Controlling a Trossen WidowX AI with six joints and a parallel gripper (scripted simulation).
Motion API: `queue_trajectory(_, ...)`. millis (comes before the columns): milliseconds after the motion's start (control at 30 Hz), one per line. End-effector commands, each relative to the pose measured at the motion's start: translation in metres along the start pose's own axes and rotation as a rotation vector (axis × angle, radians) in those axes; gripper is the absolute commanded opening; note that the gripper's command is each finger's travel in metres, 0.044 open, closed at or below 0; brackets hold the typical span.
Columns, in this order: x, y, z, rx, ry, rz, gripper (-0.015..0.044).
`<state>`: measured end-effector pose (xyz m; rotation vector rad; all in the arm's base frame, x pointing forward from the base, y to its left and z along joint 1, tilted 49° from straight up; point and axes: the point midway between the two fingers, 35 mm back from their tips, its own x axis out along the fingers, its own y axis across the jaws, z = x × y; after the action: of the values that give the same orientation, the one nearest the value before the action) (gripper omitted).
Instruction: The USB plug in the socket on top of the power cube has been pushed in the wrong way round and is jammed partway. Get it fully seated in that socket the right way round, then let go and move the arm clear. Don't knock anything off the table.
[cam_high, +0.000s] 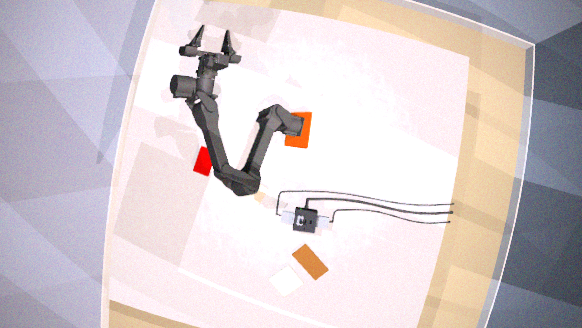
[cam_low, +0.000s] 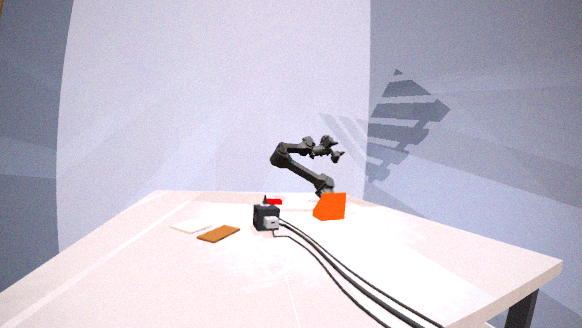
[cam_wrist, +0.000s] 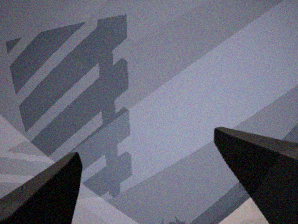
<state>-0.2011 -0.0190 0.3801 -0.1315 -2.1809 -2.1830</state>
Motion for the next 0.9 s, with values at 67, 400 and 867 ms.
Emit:
queue_trajectory(67, 0.007, -0.005, -0.003, 0.004, -0.006, -0.013, 0.0440)
queue_trajectory(400, 0.003, -0.007, -0.104, -0.271, 0.385, -0.055, 0.0440)
queue_trajectory(867, -0.125, 0.014, -0.251, -0.736, 1.098, 0.255, 0.0440)
